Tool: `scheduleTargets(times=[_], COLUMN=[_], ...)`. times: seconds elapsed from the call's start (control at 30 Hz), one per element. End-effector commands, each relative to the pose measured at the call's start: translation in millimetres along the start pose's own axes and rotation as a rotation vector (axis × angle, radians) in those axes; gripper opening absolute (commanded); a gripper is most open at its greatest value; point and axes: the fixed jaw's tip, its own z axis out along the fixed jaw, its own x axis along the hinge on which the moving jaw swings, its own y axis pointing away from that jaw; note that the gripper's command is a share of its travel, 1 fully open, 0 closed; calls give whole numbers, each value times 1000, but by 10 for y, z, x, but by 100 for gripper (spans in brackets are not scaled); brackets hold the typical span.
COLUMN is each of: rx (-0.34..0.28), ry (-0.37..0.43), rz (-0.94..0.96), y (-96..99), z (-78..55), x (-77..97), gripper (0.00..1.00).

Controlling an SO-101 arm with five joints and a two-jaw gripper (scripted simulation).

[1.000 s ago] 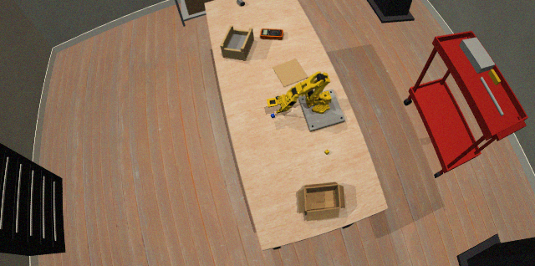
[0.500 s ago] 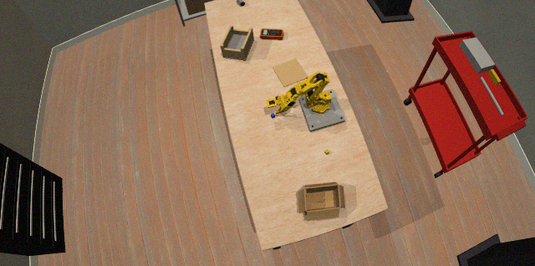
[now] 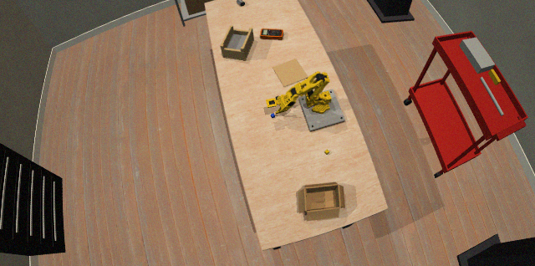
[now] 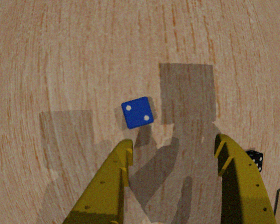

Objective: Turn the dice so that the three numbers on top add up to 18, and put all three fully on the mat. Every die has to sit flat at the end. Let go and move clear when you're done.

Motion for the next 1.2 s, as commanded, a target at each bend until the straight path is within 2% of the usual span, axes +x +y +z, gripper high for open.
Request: scheduleTargets(times=[0.0,0.9,1.17], rx=[-5,-7,-55], ry=[-6,-6,-5], rz=[-7,-10,-80], y=[16,24,192], z=[3,3,2], x=[-19,-19,-22], gripper=[25,25,25])
